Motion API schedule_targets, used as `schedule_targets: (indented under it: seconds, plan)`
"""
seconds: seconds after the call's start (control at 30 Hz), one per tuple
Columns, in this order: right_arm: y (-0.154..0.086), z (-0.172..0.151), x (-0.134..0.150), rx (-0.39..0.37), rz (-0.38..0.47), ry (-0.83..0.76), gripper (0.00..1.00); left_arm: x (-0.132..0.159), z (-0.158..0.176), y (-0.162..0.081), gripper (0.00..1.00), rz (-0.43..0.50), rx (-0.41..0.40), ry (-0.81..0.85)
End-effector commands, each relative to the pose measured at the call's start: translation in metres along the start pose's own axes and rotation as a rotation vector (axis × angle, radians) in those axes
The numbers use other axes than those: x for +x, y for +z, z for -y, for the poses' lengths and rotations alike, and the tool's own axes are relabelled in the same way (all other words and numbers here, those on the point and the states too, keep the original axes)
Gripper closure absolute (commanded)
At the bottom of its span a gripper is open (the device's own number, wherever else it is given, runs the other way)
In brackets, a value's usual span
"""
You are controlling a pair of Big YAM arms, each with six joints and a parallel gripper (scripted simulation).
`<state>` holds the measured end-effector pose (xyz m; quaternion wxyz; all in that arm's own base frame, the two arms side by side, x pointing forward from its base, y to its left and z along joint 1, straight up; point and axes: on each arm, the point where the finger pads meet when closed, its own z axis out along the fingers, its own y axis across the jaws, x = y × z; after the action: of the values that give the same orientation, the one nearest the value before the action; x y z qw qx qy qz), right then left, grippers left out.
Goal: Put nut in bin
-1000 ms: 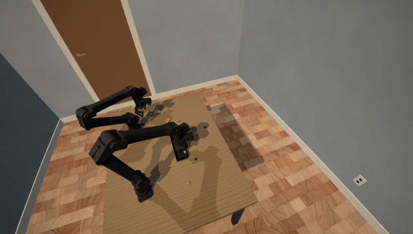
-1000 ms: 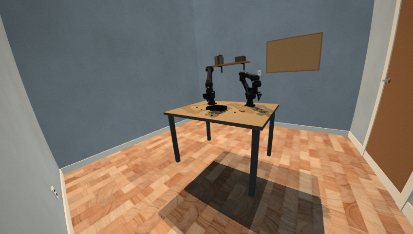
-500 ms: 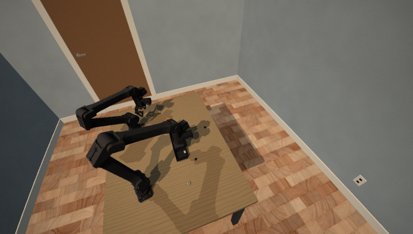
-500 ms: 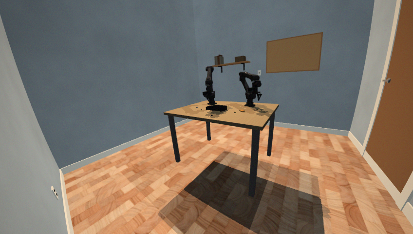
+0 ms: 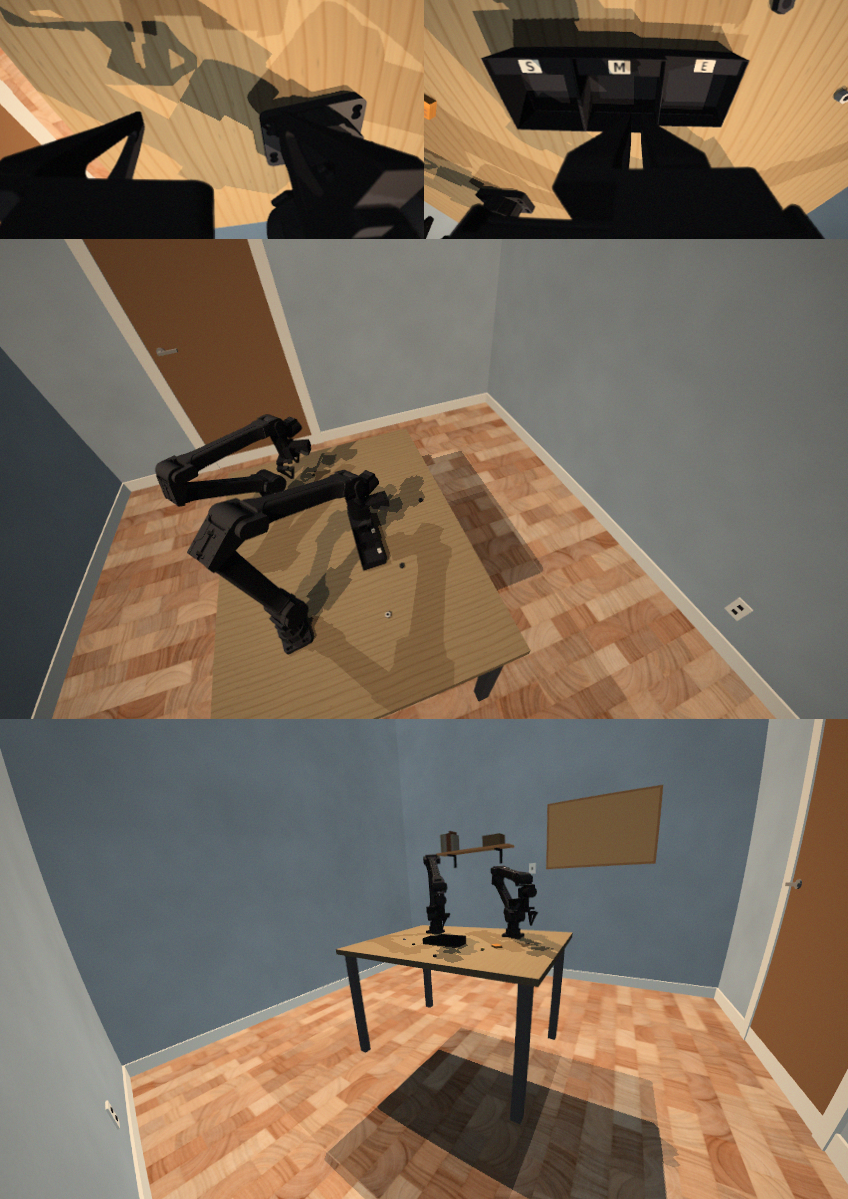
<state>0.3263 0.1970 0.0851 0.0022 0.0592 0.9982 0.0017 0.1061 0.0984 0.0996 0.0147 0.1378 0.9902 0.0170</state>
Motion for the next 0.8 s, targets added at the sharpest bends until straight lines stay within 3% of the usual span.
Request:
schedule_targets:
  seconds: [0.0,0.13,0.17,0.27,0.3,0.33,0.6,0.7,0.73,0.77]
  plan:
    - [-0.013,-0.029,-0.011,-0.017,0.02,0.027,0.91,0.001,-0.003,-0.002,0.0,0.003,-0.005,-0.013]
    - [-0.013,-0.034,-0.011,-0.017,0.019,0.027,0.91,0.001,-0.003,-0.002,0.0,0.003,-0.005,-0.013]
    - [-0.008,-0.013,0.0,-0.003,0.004,0.05,0.91,0.001,-0.003,-0.002,0.0,0.003,-0.005,-0.013]
    - [-0.014,-0.02,-0.009,-0.017,0.02,0.05,0.91,0.001,-0.003,-0.002,0.0,0.003,-0.005,-0.013]
    - [-0.01,-0.025,-0.008,-0.018,0.021,0.028,0.91,0.001,-0.003,-0.002,0.0,0.003,-0.005,-0.013]
    - [0.008,-0.015,-0.003,0.004,-0.004,0.049,0.91,0.001,-0.003,-0.002,0.0,0.003,-0.005,-0.013]
    - [0.029,-0.016,-0.002,0.004,-0.004,0.042,0.91,0.001,-0.003,-0.002,0.0,0.003,-0.005,-0.013]
    - [0.032,-0.016,-0.002,0.004,-0.004,0.042,0.91,0.001,-0.003,-0.002,0.0,0.003,-0.005,-0.013]
    - [0.009,-0.032,-0.021,-0.045,0.053,0.042,0.91,0.001,-0.003,-0.002,0.0,0.003,-0.005,-0.013]
    - [0.025,-0.024,-0.012,-0.021,0.025,0.042,0.91,0.001,-0.003,-0.002,0.0,0.003,-0.005,-0.013]
